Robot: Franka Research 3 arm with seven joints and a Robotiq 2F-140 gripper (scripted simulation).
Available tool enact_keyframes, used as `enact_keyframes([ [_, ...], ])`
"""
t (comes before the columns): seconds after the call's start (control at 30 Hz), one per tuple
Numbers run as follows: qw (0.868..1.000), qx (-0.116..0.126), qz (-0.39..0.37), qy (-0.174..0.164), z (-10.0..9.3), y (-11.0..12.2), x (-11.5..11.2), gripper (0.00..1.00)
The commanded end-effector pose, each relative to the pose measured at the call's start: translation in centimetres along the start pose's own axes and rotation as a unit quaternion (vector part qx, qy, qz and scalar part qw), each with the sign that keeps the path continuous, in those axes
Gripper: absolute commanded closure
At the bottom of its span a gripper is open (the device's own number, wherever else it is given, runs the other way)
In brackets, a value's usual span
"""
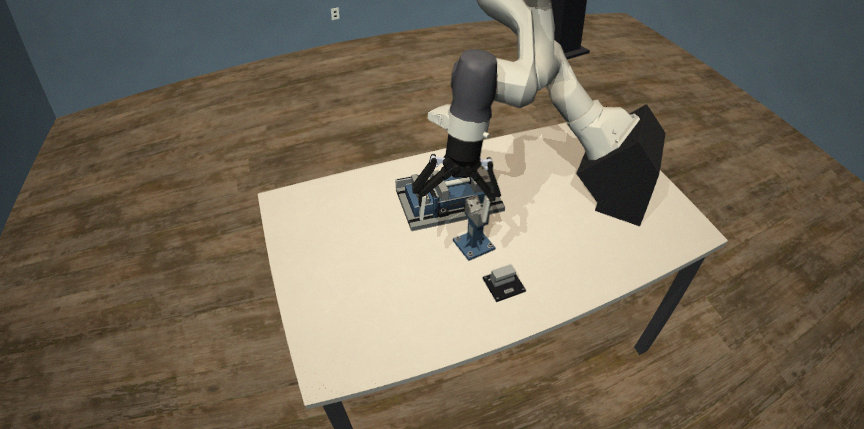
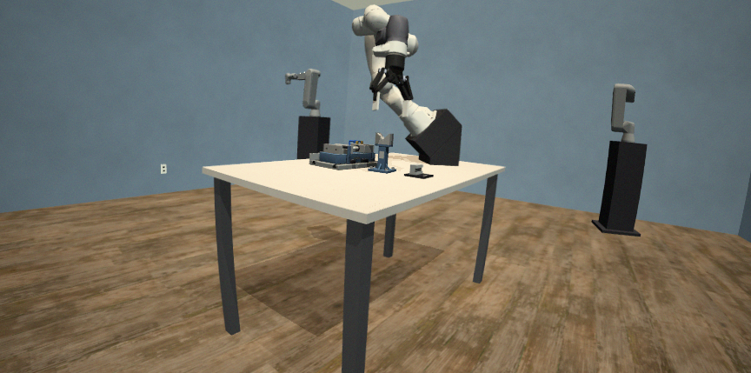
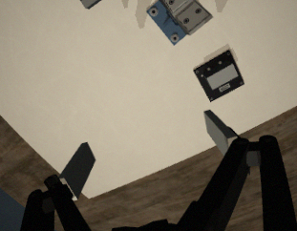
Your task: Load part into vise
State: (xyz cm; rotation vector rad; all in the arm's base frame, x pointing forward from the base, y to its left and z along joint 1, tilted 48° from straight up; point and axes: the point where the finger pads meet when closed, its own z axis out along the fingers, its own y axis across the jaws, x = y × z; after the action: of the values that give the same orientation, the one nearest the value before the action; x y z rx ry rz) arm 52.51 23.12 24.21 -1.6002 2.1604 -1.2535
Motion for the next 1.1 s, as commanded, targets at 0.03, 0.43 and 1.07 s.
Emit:
enact_keyframes([
  [0.03,0.995,-0.041,-0.088,0.032,-1.0,8.2,-0.9,0.0],
  [0.43,0.986,-0.06,-0.15,0.039,-2.6,14.0,-1.8,0.0],
  [1.07,0.986,-0.06,-0.15,0.039,-2.6,14.0,-1.8,0.49],
])
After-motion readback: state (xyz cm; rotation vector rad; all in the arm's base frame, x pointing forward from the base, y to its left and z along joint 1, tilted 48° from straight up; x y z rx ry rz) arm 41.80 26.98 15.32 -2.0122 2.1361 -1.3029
